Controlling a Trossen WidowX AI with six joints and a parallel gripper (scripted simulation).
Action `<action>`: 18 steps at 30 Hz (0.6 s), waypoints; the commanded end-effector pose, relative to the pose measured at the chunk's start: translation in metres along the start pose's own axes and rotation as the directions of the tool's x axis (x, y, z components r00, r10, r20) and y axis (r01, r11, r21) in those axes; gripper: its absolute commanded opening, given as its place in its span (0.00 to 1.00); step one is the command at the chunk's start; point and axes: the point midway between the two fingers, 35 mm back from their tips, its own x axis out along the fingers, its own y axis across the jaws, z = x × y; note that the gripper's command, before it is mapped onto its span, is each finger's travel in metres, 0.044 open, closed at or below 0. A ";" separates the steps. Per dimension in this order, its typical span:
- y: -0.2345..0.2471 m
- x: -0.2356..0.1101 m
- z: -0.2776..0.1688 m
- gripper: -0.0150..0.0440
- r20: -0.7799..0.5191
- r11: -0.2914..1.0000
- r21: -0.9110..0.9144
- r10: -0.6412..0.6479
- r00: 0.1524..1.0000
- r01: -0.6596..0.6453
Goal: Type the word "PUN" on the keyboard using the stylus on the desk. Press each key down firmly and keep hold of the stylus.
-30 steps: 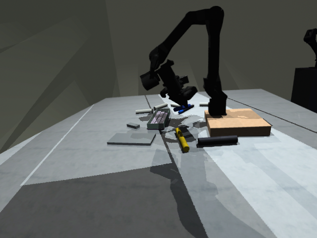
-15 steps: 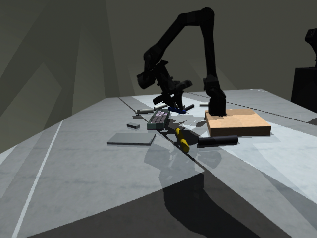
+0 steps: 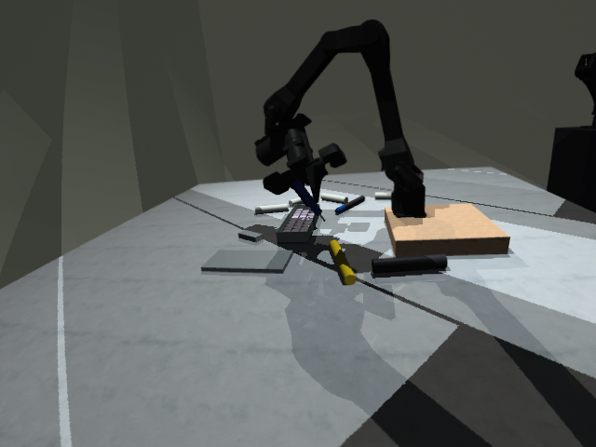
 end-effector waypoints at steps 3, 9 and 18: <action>0.016 -0.014 -0.017 0.25 -0.185 0.986 -0.146 0.048 0.981 -0.075; 0.034 -0.034 -0.034 0.25 -0.373 0.938 -0.268 0.110 0.921 -0.220; 0.039 -0.037 -0.035 0.25 -0.416 0.920 -0.290 0.126 0.901 -0.263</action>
